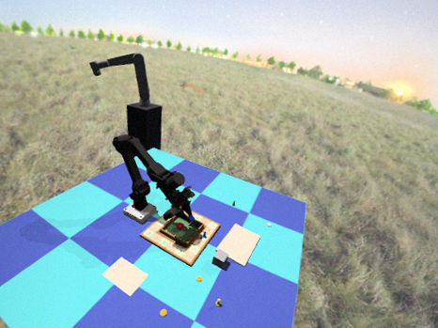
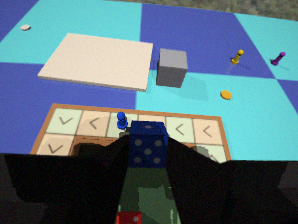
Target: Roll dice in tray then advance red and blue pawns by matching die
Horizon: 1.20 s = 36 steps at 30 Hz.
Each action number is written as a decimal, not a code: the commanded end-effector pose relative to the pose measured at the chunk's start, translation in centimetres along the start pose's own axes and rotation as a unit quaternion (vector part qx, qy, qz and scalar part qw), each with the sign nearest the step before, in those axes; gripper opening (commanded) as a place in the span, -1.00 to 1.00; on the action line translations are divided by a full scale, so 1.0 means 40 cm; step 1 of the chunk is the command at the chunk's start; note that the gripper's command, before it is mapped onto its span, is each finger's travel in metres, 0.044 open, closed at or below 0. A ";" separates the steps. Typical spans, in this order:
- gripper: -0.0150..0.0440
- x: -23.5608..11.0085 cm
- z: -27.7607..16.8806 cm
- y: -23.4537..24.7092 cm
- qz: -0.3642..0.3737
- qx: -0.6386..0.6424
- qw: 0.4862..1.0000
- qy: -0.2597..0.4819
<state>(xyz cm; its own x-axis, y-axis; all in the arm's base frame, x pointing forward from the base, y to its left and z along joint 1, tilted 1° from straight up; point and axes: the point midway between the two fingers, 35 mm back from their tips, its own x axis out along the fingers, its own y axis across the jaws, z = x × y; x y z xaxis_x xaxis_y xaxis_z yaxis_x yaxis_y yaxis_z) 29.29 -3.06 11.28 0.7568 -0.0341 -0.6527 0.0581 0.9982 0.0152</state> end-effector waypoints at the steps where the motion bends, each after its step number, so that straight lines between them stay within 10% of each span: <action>1: -0.49 -0.025 0.002 0.084 0.002 0.000 1.000 -0.003; 21: -0.49 -0.031 -0.001 0.111 0.005 -0.001 1.000 -0.003; 36: 0.84 -0.098 0.074 0.110 0.003 0.000 1.000 -0.005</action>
<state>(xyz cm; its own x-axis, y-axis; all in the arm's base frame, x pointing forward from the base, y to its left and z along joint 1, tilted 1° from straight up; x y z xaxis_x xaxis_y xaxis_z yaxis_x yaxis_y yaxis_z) 28.53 1.38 14.38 0.7565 -0.0261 -0.6535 0.0508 0.9985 0.0189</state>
